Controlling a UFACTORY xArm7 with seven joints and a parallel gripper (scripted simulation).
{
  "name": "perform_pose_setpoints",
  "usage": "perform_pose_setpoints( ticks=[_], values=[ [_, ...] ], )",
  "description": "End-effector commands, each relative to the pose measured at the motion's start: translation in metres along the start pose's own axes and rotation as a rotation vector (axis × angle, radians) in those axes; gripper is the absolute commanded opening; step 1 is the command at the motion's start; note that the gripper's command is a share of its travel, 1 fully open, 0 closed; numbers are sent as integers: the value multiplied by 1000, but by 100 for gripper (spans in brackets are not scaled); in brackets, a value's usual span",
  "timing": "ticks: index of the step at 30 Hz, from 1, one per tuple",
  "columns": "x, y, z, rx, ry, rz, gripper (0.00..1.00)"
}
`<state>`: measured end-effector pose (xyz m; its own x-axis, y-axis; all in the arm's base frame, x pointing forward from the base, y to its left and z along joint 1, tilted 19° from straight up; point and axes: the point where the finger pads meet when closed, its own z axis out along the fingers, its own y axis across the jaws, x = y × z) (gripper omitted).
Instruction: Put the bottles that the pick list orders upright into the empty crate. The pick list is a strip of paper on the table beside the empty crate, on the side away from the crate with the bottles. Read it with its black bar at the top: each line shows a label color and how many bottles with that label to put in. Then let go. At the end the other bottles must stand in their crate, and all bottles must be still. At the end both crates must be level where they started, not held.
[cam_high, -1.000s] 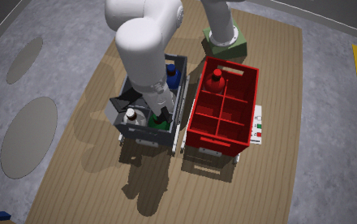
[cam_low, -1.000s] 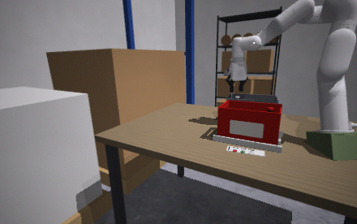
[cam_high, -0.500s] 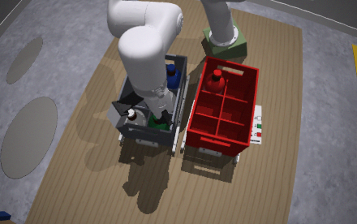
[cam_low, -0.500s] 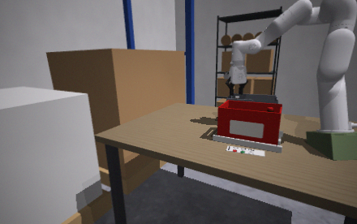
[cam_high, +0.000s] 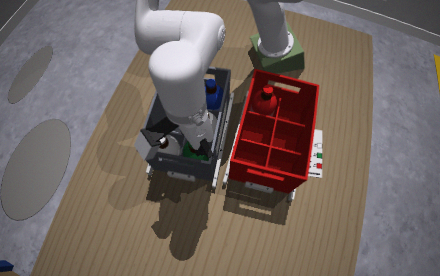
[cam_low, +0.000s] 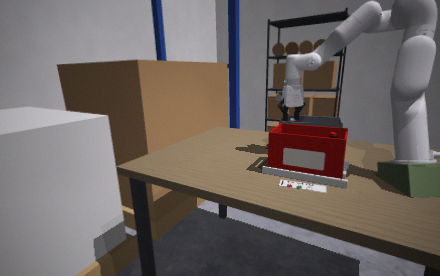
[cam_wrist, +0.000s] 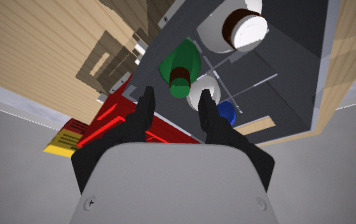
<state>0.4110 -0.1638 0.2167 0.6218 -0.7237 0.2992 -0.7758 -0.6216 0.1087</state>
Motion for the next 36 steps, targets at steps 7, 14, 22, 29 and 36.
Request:
perform_pose_setpoints(
  ticks=[7,14,22,29,36],
  values=[
    [1,-1,11,3,4,0,65],
    [1,-1,20,3,4,0,65],
    [1,-1,28,3,4,0,65],
    [1,-1,34,3,4,0,65],
    [1,-1,34,3,4,0,65]
  ],
)
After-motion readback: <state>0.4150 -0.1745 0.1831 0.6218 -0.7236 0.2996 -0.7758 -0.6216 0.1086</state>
